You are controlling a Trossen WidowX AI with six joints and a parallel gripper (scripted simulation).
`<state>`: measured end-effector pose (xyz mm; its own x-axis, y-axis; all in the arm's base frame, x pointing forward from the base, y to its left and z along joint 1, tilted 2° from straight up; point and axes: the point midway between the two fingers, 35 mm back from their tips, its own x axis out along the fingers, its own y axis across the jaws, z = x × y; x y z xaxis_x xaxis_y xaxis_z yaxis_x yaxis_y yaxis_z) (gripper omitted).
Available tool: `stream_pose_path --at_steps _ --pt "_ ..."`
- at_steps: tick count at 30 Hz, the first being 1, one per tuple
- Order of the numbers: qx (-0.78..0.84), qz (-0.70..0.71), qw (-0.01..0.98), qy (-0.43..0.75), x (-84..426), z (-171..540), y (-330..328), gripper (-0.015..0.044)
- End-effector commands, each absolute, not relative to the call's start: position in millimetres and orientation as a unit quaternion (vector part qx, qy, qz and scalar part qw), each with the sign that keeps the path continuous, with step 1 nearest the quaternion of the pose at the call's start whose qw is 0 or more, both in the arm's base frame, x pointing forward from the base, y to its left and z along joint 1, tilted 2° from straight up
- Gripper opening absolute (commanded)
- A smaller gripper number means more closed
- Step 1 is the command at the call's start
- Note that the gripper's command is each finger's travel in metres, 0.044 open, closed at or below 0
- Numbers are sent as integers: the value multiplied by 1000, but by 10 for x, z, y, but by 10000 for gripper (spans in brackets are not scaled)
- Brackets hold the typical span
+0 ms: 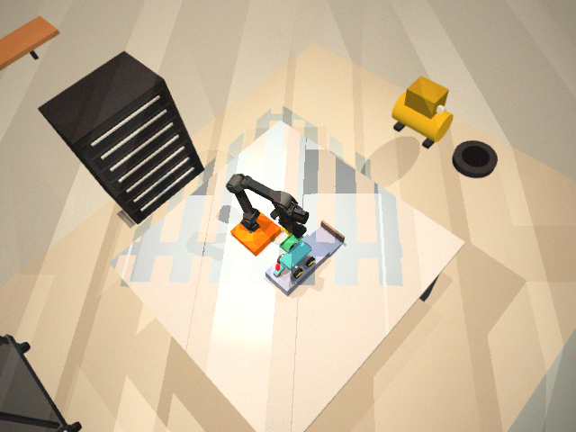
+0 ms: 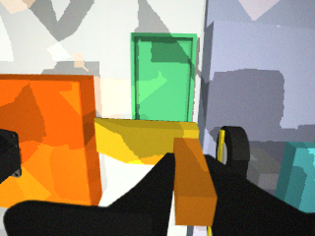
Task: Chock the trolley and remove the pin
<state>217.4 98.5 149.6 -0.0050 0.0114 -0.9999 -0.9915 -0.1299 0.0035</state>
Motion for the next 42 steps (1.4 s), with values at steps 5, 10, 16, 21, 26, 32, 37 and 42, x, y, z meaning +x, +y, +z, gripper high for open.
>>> stream_pose_path --at_steps 5,10,16,21,26,32,37,42 --pt "-525 537 470 464 2212 1478 1311 0" --pt "-524 537 470 464 2231 1471 1486 0" --pt "-524 538 471 463 2255 1458 1694 0" --pt "-535 548 458 452 2259 1453 1741 0" --pt "-574 583 406 407 2260 1453 1747 0" --pt "-616 620 340 348 2260 1453 1752 0" --pt "-646 647 279 294 2259 1452 1757 0" --pt "-670 668 217 239 2258 1452 1762 0"
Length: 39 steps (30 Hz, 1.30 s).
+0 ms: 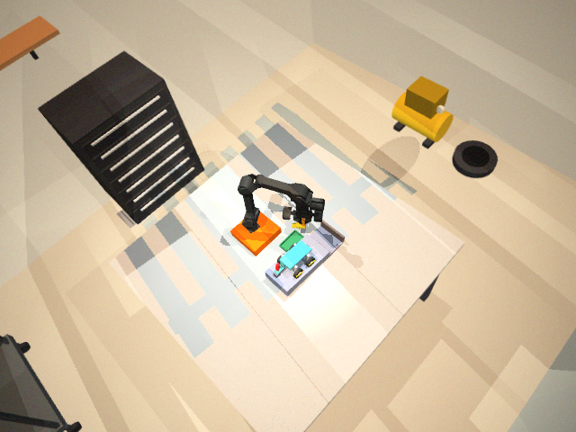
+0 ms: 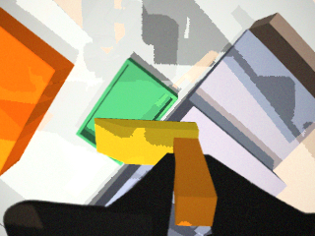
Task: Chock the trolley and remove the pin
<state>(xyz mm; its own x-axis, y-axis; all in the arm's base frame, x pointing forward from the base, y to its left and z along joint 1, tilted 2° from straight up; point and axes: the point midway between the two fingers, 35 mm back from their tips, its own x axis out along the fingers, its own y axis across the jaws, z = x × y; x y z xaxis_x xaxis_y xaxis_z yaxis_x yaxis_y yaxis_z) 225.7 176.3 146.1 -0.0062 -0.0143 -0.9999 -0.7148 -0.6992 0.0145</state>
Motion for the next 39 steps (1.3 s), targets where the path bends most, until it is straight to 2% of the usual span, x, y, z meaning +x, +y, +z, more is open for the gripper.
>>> stream_pose_path --at_steps 1,22,31,39 --pt "-675 672 204 228 2258 1452 1763 0" --pt "-708 703 -64 -10 2252 1452 1780 0" --pt "-708 702 -73 -17 2259 1450 1783 0" --pt "-709 702 -73 -18 2462 1414 1835 0"
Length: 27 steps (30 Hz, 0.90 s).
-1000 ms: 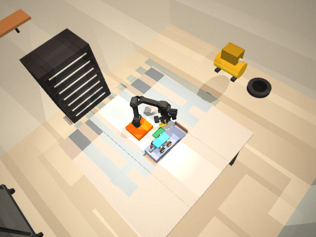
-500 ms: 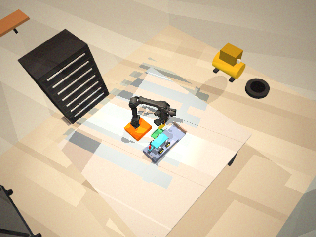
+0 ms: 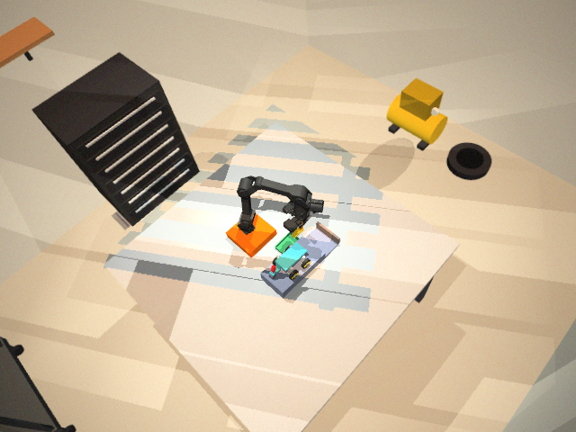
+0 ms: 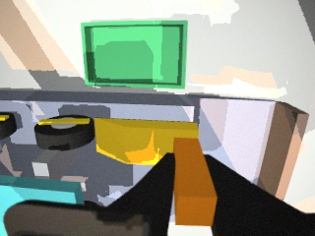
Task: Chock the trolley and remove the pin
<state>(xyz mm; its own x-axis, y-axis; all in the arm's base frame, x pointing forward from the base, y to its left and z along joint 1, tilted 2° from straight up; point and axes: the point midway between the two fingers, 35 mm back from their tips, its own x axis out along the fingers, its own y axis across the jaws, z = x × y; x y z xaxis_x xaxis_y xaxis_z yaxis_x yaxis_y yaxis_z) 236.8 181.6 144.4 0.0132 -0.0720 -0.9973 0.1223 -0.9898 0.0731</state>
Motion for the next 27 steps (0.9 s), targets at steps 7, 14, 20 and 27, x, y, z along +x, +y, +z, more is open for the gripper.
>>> stream_pose_path --at_steps 7,14,20,27 --pt "709 -701 73 18 2546 1388 1851 0" --pt "709 -702 73 18 2534 1223 1842 0" --pt "709 -702 73 18 2536 1106 1835 0" --pt "709 -702 73 18 2543 945 1825 0"
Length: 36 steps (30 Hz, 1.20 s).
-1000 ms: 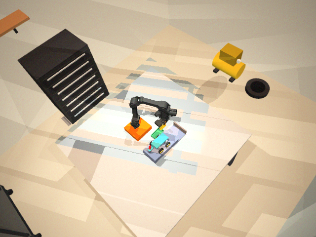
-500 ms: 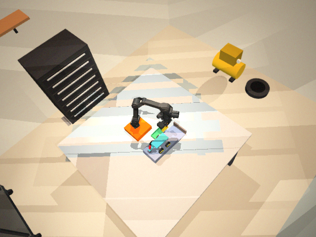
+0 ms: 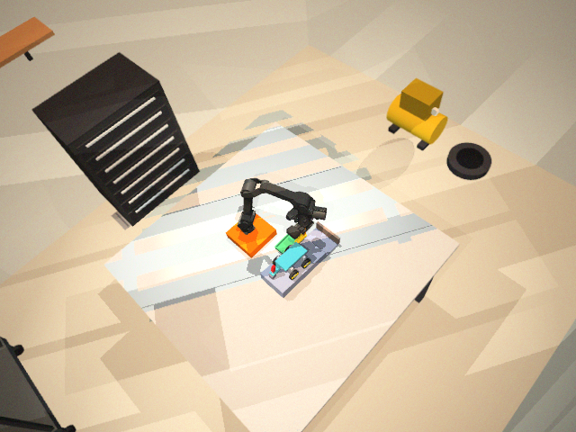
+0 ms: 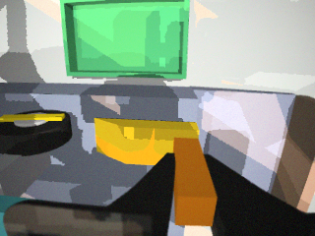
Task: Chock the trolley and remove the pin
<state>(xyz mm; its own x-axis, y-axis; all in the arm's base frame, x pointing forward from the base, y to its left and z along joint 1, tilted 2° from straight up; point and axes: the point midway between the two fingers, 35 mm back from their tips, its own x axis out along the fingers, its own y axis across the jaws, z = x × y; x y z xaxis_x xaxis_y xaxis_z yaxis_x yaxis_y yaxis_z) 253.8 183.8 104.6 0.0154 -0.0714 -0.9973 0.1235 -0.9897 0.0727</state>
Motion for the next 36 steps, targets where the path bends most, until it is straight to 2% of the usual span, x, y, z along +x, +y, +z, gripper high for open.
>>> stream_pose_path --at_steps 1,36 --pt "709 -702 73 18 2544 925 1823 0" --pt "709 -701 73 17 2564 779 1597 0"
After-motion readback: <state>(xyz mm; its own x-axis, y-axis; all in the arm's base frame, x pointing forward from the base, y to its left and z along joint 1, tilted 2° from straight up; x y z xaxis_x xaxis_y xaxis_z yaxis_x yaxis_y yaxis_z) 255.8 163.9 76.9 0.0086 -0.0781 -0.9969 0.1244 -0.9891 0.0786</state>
